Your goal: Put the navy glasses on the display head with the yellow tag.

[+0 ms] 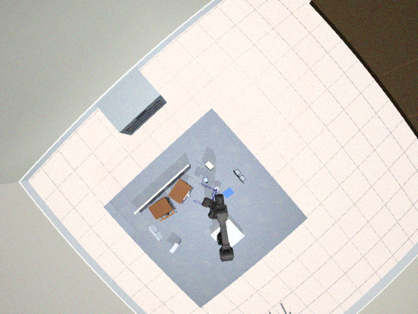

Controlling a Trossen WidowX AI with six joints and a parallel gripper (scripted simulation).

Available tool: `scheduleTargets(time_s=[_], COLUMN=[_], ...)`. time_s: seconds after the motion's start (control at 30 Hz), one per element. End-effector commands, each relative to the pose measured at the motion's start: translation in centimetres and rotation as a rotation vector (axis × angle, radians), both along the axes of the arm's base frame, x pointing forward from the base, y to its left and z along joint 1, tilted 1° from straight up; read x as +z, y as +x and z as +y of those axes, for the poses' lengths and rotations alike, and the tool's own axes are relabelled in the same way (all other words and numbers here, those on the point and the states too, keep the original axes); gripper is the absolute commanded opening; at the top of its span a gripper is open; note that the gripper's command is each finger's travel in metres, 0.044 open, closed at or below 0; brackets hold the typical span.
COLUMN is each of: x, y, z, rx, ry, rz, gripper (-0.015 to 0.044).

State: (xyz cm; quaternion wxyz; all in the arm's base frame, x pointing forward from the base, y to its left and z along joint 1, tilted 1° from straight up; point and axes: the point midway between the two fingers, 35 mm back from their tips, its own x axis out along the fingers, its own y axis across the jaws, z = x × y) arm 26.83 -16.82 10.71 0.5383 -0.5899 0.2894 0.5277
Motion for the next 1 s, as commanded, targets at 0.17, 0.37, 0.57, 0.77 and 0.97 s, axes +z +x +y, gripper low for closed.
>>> scheduleTargets(time_s=[0.17, 0.37, 0.57, 0.77, 0.97], x=[-1.0, -1.6, -2.1, -2.6, -2.9], y=[0.2, 0.0, -0.4, -1.0, -1.4], z=[4.3, 6.7, 8.9, 10.9, 11.9], rx=[-0.049, -0.082, -0.117, -0.154, -0.177], ry=[-0.039, -0.075, -0.123, -0.179, -0.216], rz=[0.126, 0.191, 0.242, 0.280, 0.294], gripper=[0.0000, 0.0000, 0.0000, 0.0000, 0.0000])
